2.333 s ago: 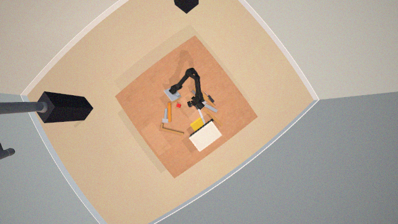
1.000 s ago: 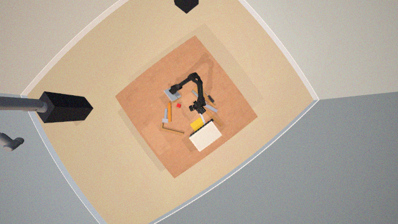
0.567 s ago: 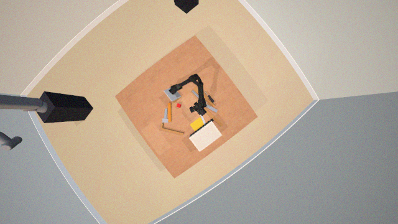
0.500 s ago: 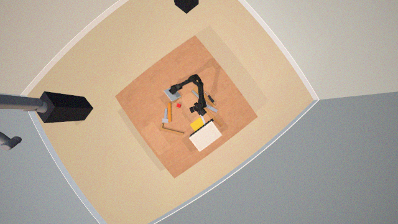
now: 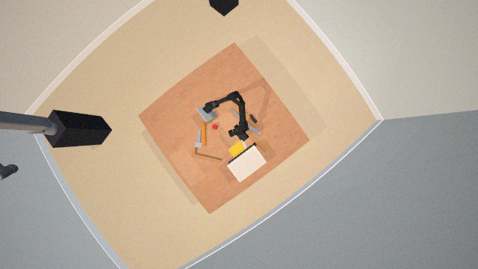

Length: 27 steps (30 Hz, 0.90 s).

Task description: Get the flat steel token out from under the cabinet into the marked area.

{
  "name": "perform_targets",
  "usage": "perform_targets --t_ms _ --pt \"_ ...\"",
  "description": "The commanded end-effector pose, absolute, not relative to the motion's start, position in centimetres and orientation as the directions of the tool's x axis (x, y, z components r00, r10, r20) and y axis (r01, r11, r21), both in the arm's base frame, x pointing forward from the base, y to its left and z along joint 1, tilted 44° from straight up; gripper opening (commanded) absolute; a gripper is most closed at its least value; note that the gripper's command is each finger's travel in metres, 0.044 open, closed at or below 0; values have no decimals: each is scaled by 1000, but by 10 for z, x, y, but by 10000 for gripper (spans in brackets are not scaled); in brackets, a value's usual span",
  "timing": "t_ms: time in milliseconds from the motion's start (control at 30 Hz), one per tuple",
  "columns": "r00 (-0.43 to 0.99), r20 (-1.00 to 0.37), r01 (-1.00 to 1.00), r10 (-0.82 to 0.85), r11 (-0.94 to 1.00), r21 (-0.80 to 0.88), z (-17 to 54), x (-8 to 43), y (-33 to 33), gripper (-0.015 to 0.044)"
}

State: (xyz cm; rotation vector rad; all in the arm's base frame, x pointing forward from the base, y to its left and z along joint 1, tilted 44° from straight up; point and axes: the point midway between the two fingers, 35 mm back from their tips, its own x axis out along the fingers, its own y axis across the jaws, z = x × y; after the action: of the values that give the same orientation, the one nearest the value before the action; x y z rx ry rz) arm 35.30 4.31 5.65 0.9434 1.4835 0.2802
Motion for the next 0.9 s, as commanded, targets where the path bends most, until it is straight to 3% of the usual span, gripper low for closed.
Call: perform_targets --t_ms 0,867 --pt "136 -714 372 687 633 679 56 359 41 0" --pt "137 -715 371 686 633 679 52 384 32 0"
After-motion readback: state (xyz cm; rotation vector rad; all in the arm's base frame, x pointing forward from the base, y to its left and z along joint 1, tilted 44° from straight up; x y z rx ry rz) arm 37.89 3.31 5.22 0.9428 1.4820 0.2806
